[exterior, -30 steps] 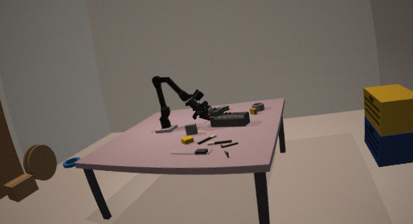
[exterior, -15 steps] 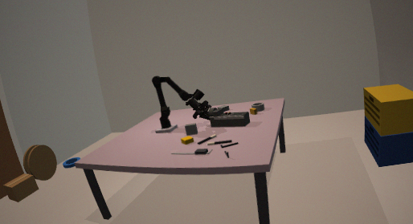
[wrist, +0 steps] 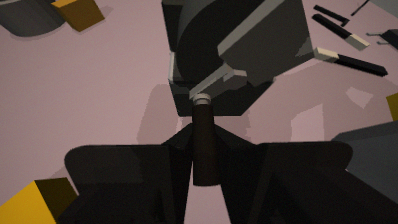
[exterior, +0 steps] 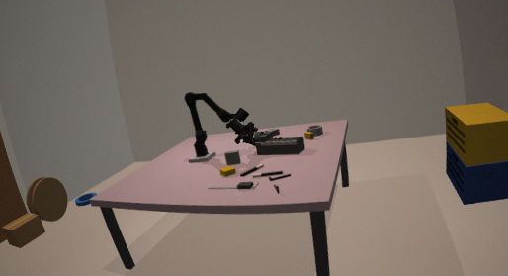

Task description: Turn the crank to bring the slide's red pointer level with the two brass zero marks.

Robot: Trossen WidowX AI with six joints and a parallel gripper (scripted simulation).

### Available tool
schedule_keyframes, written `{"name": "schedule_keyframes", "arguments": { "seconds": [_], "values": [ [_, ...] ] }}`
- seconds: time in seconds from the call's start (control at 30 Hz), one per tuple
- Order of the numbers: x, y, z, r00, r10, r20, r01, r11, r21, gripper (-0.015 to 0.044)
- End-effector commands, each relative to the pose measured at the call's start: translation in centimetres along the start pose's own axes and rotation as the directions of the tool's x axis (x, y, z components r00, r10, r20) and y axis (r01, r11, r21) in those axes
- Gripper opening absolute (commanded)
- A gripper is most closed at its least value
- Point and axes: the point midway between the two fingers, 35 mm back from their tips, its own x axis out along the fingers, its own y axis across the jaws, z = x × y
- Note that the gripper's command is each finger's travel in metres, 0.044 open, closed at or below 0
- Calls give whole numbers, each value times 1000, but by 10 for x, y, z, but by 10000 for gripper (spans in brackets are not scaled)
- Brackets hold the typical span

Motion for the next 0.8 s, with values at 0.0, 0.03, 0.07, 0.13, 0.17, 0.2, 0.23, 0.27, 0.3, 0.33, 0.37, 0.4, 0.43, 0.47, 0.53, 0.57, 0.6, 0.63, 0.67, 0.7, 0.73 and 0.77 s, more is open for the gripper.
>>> {"name": "schedule_keyframes", "arguments": {
  "seconds": [0.0,0.03,0.07,0.13,0.17,0.2,0.23,0.27,0.3,0.33,0.37,0.4,0.43,0.47,0.53,0.57,0.6,0.63,0.67,0.7,0.73,0.77],
  "values": [
    [-5,7,4,1000,20,10,-20,1000,-2,0],
    [-5,7,4,1000,20,10,-20,1000,-2,0],
    [-5,8,4,1000,20,10,-20,1000,-2,0],
    [-6,8,5,1000,20,10,-20,1000,-2,0],
    [-6,8,5,1000,20,10,-20,1000,-2,0],
    [-6,8,5,1000,20,10,-20,1000,-2,0],
    [-6,9,6,1000,20,10,-20,1000,-2,0],
    [-7,9,6,1000,20,10,-20,1000,-2,0],
    [-7,9,6,1000,20,10,-20,1000,-2,0],
    [-7,9,6,1000,20,10,-20,1000,-2,0],
    [-8,10,7,1000,20,10,-20,1000,-2,0],
    [-8,10,7,1000,20,10,-20,1000,-2,0],
    [-8,10,7,1000,21,10,-20,1000,-2,0],
    [-9,10,8,1000,21,10,-20,1000,-2,0],
    [-9,11,8,1000,21,10,-21,1000,-2,0],
    [-10,11,9,1000,21,10,-21,1000,-2,0],
    [-10,11,9,1000,21,10,-21,1000,-2,0],
    [-10,11,9,1000,21,10,-21,1000,-2,0],
    [-11,11,10,1000,21,10,-21,1000,-2,0],
    [-11,11,10,1000,21,10,-21,1000,-2,0],
    [-12,12,11,1000,21,10,-21,1000,-2,0],
    [-12,12,11,1000,21,10,-21,1000,-2,0]
  ]
}}
